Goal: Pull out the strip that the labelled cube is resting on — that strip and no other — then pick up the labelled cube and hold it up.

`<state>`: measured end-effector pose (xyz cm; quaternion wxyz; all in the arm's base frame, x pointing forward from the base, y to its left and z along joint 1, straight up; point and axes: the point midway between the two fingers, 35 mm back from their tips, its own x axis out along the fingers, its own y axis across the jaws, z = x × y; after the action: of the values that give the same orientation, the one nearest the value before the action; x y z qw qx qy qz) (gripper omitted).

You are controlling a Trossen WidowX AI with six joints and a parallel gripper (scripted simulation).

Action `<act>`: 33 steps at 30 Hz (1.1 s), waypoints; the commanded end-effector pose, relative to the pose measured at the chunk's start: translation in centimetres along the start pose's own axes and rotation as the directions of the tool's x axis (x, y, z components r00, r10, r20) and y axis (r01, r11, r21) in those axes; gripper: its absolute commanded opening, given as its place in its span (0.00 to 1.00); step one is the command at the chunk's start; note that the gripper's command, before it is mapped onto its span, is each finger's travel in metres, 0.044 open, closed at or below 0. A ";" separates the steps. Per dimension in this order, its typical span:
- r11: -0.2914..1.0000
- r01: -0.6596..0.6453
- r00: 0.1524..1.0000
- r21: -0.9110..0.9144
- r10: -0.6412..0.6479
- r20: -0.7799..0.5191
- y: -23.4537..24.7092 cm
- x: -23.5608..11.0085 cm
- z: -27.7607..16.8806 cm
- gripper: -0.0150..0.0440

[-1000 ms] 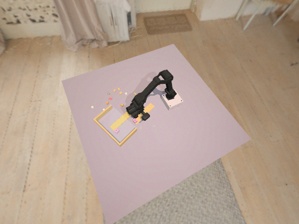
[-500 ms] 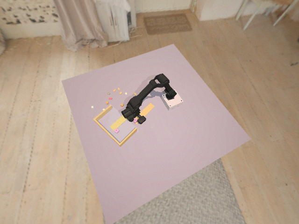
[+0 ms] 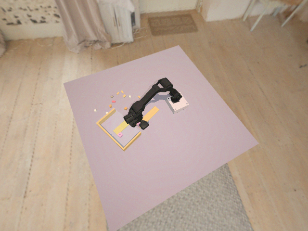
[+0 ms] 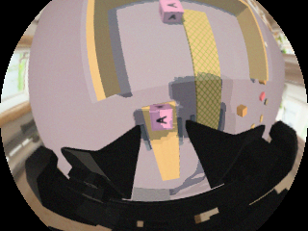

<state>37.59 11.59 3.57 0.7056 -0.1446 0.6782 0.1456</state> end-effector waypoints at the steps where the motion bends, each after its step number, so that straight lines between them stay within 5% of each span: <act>1: 1.000 0.001 1.000 0.006 -0.001 -0.004 0.0 0.8 -0.1 0.68; 30: 1.000 0.001 1.000 0.006 -0.001 -0.004 0.0 4.3 -0.2 0.68; 33: 1.000 0.000 1.000 0.000 0.000 0.000 0.0 4.1 0.0 0.54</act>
<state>37.72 11.64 -0.57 0.7057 -0.1446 0.6782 0.1456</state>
